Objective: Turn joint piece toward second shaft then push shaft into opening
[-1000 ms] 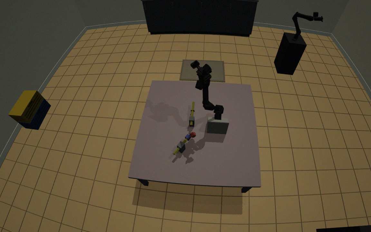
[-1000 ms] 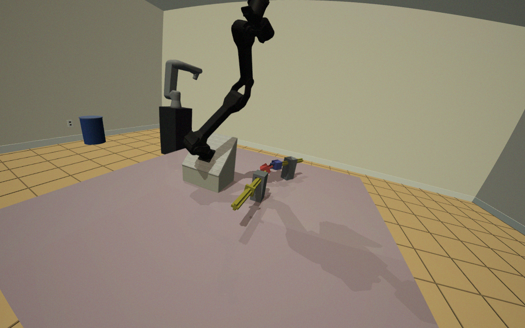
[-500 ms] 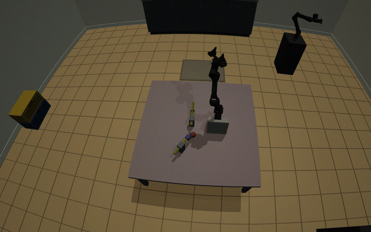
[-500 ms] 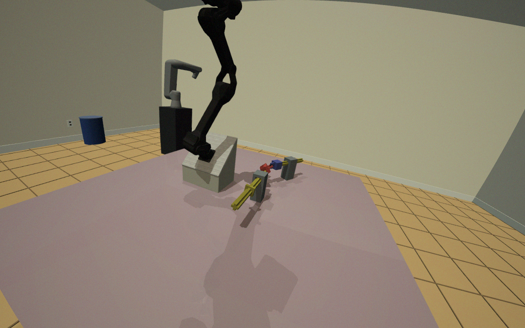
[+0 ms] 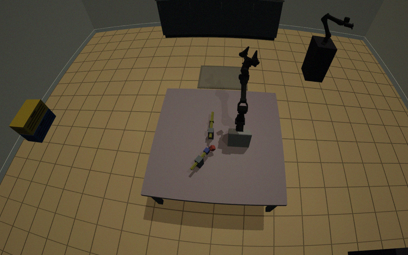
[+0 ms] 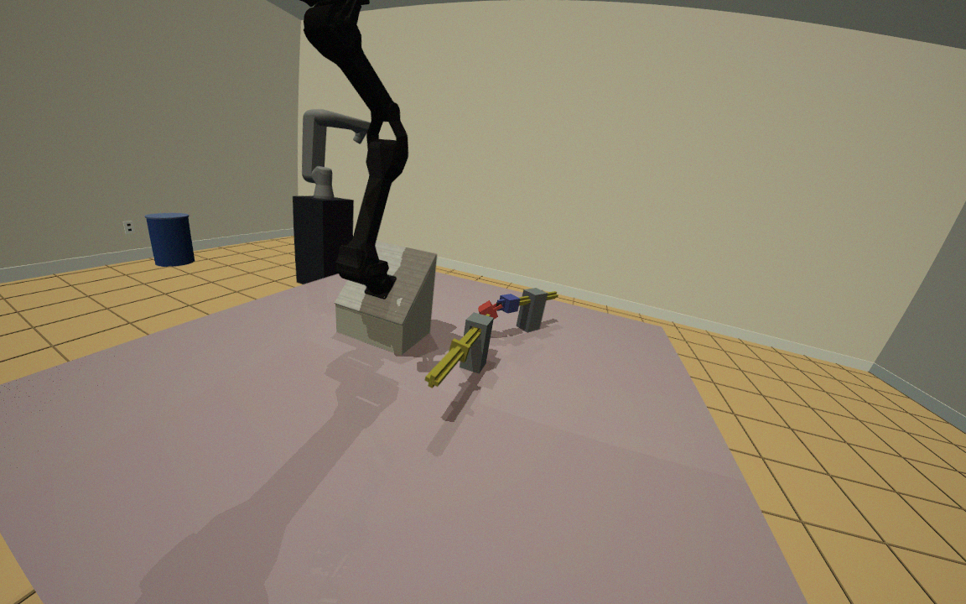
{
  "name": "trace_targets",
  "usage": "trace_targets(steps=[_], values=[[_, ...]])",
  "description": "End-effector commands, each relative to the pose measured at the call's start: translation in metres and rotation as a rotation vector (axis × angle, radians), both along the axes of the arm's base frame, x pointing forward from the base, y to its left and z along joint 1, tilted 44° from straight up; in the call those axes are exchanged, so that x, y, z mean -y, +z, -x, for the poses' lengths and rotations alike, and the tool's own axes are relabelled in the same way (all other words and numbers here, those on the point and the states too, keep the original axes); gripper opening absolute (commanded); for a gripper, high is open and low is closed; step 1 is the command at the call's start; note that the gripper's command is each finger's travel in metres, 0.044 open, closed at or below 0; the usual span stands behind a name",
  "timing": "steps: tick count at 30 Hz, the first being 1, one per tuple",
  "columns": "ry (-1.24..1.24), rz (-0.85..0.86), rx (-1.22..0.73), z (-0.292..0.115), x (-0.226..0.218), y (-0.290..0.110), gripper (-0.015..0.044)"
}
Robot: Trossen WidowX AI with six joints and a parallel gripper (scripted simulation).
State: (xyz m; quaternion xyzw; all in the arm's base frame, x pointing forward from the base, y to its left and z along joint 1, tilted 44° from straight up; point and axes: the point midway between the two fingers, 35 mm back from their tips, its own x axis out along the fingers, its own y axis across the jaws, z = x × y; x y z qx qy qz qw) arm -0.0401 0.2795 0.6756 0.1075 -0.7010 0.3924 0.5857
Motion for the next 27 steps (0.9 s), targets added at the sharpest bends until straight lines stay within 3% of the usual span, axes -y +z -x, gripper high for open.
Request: trace_targets(steps=[1, 13, 27], values=[[-0.013, -0.092, -0.001, 0.007, 0.030, 0.011, 0.0440], [0.027, -0.362, -0.018, 0.029, 0.138, 0.035, 0.0440], [0.071, -0.627, -0.146, 0.007, 0.251, 0.041, 0.0440]])
